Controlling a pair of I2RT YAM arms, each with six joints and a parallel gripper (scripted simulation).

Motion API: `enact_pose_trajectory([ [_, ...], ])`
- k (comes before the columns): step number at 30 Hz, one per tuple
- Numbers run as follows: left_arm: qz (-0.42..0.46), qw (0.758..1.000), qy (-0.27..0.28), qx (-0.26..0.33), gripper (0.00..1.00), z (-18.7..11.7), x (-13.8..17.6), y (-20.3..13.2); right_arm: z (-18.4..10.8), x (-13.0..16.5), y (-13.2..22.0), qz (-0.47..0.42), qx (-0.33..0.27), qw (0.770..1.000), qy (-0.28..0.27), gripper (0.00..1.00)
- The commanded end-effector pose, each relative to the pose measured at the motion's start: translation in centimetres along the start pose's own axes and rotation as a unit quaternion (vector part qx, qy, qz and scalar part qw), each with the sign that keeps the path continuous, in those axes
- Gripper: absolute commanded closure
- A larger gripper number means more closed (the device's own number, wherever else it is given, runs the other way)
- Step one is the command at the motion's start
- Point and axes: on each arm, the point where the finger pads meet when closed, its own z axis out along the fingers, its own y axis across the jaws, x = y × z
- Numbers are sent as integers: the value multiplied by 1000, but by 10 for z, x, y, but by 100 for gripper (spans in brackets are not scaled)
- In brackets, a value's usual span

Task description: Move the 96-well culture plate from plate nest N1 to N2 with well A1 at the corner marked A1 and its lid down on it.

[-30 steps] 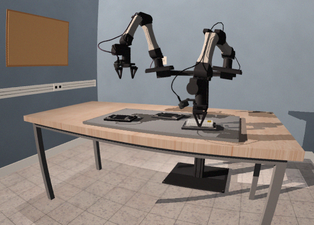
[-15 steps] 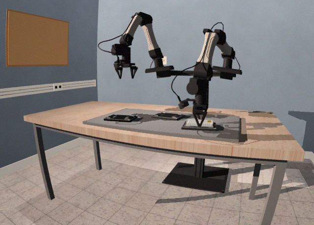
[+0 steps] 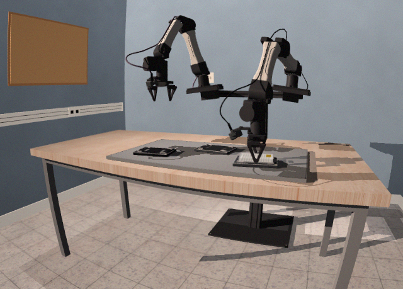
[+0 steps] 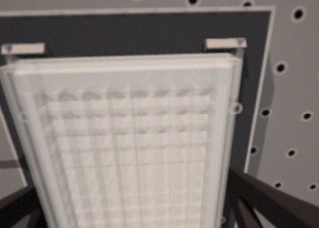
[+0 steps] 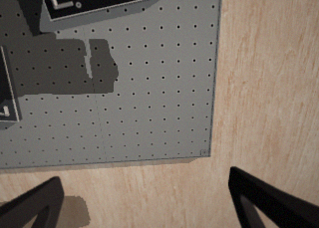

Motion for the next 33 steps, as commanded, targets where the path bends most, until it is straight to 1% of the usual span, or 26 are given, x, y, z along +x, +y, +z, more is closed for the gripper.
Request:
enact_pose_trajectory([
  [1, 2, 1000, -3, 0, 0, 8, -6, -3, -3, -3, 0, -5, 1, 1000, -5, 0],
  [20, 3, 1000, 0, 6, 0, 10, -4, -9, -3, -3, 0, -5, 1, 1000, -5, 0],
  [23, 3, 1000, -1, 5, 0, 6, -4, -8, -3, -3, 0, -5, 1, 1000, -5, 0],
  [25, 1, 1000, -7, -13, 0, -15, -7, 7, -3, -3, 0, -5, 1, 1000, -5, 0],
  [26, 1, 1000, -9, -17, 0, -20, -8, 10, -3, -3, 0, -5, 1, 1000, -5, 0],
  [33, 2, 1000, -7, -12, 0, -25, -9, 8, -3, -3, 0, -5, 1, 1000, -5, 0],
])
